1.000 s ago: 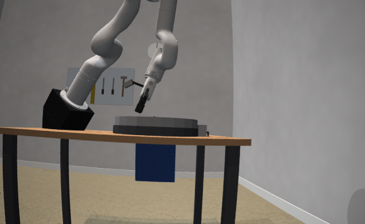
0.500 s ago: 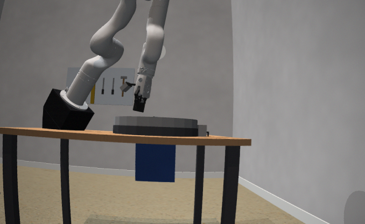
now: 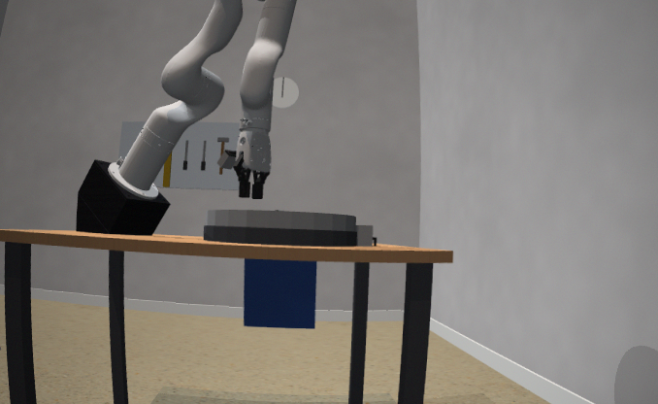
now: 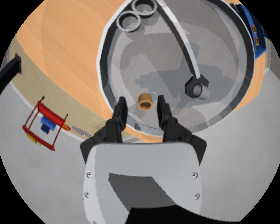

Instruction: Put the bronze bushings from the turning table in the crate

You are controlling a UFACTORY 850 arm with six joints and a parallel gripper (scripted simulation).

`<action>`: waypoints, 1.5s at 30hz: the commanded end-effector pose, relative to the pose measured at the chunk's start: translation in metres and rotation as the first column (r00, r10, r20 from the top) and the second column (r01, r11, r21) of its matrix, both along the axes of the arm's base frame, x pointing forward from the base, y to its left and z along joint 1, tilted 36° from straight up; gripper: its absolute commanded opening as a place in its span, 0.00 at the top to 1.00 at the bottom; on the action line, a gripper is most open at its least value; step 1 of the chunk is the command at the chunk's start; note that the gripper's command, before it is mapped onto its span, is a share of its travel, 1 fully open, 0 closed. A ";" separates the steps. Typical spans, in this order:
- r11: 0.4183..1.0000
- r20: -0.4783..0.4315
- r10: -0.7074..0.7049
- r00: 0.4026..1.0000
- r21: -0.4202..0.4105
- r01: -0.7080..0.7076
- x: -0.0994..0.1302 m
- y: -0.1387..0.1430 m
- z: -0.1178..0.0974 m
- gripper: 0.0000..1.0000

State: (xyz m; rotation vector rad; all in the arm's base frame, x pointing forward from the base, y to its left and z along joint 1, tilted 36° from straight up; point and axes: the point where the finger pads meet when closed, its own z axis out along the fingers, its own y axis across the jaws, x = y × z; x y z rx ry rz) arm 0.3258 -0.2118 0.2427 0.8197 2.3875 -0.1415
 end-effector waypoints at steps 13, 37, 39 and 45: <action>1.000 0.004 -0.009 1.000 -0.009 0.009 0.029 -0.015 -0.044 0.46; 1.000 0.004 -0.009 1.000 -0.009 0.009 0.029 -0.015 -0.044 0.46; 1.000 0.004 -0.009 1.000 -0.009 0.009 0.029 -0.015 -0.044 0.46; 1.000 0.004 -0.009 1.000 -0.009 0.009 0.029 -0.015 -0.044 1.00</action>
